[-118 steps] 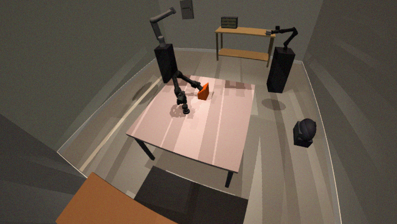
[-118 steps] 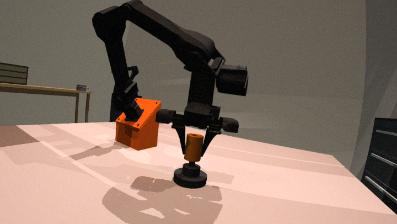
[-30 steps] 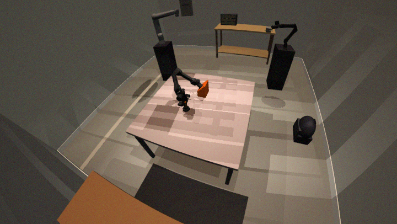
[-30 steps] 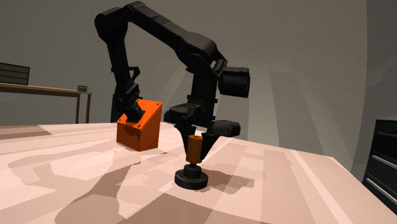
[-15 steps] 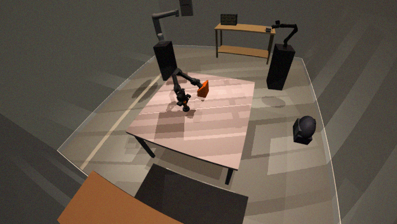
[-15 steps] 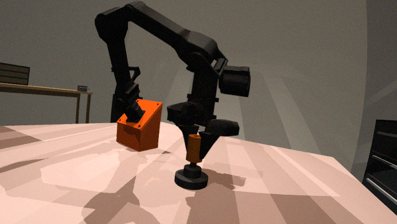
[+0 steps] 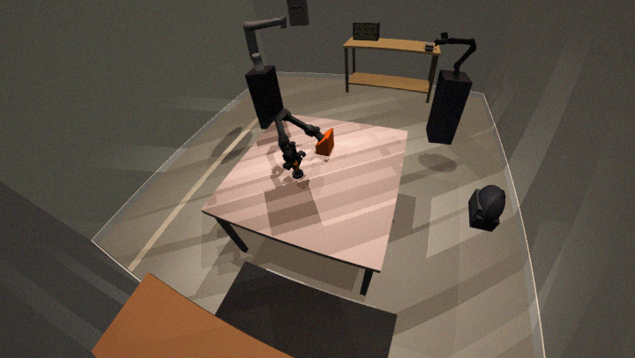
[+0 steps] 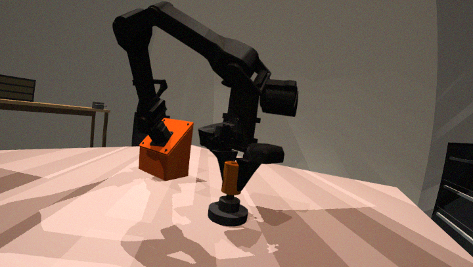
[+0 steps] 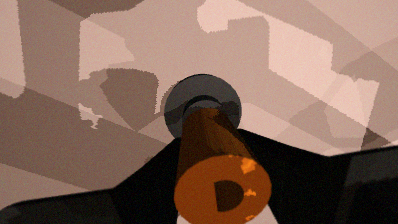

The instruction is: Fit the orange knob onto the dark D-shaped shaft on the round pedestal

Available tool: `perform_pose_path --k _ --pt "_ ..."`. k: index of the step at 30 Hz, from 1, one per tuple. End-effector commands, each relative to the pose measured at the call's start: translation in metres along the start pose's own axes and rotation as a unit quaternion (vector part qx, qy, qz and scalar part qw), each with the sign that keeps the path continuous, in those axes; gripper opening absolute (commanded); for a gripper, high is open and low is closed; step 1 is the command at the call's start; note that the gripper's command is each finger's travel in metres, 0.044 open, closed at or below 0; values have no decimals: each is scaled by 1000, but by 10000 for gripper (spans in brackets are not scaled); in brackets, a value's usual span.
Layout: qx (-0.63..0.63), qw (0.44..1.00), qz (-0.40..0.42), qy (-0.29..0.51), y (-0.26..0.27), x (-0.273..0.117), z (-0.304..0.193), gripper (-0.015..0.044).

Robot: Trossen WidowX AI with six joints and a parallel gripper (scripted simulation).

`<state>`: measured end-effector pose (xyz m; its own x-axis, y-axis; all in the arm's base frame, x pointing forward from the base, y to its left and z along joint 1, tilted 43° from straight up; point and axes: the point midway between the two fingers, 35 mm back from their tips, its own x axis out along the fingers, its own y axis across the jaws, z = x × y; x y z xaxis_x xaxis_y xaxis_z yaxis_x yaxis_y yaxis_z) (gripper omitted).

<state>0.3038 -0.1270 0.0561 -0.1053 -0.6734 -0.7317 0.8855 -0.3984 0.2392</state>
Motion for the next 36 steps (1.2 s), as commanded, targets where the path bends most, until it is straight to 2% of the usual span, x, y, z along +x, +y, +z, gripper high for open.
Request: perform_pose_path --k 1,7,14,36 --pt "3 1000 2 -1 1 -1 1 0" --pt "7 1000 2 -1 1 -5 1 0" --pt "107 994 2 -1 2 -4 -1 0" --pt "88 996 2 -1 1 1 1 0"
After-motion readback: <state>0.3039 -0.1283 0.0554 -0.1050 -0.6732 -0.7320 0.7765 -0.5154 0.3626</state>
